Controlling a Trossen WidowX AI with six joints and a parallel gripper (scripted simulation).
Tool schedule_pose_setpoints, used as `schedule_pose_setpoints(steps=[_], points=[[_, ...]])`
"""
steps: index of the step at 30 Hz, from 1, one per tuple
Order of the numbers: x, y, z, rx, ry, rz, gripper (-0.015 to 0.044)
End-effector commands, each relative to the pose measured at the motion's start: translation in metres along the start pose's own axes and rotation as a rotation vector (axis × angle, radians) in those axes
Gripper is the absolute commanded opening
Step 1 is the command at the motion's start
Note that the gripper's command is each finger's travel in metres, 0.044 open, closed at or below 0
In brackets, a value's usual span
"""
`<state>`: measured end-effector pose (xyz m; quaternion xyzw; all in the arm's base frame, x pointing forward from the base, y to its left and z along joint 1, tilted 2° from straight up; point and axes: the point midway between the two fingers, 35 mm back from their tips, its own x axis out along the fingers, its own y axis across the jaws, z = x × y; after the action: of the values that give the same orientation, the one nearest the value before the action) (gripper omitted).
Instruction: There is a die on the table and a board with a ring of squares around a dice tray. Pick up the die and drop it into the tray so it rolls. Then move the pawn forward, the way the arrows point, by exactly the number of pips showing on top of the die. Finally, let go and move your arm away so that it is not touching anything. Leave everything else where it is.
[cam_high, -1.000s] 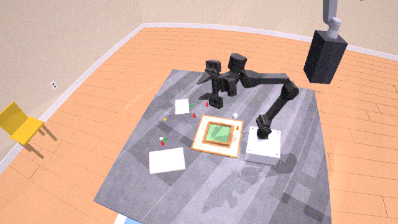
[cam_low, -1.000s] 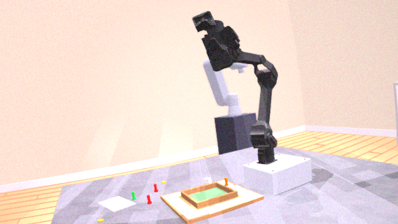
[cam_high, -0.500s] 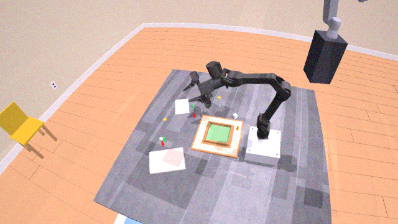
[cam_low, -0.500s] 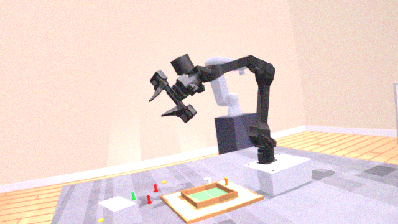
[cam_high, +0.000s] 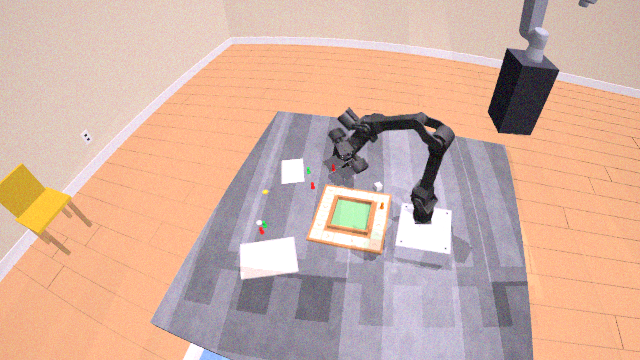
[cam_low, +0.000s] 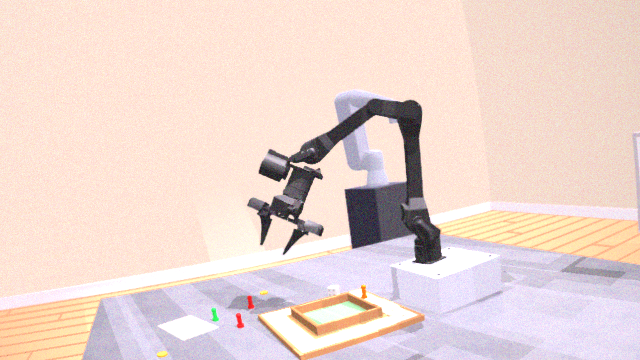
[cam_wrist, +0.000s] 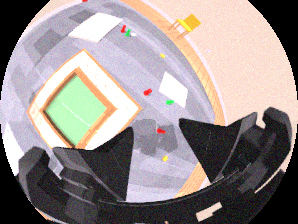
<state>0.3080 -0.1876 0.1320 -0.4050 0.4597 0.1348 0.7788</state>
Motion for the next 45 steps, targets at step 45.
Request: schedule_pose_setpoints(steps=[45], points=[[0.052, 0.146, -0.15, 0.291, 0.34, 0.444, 0.0275]])
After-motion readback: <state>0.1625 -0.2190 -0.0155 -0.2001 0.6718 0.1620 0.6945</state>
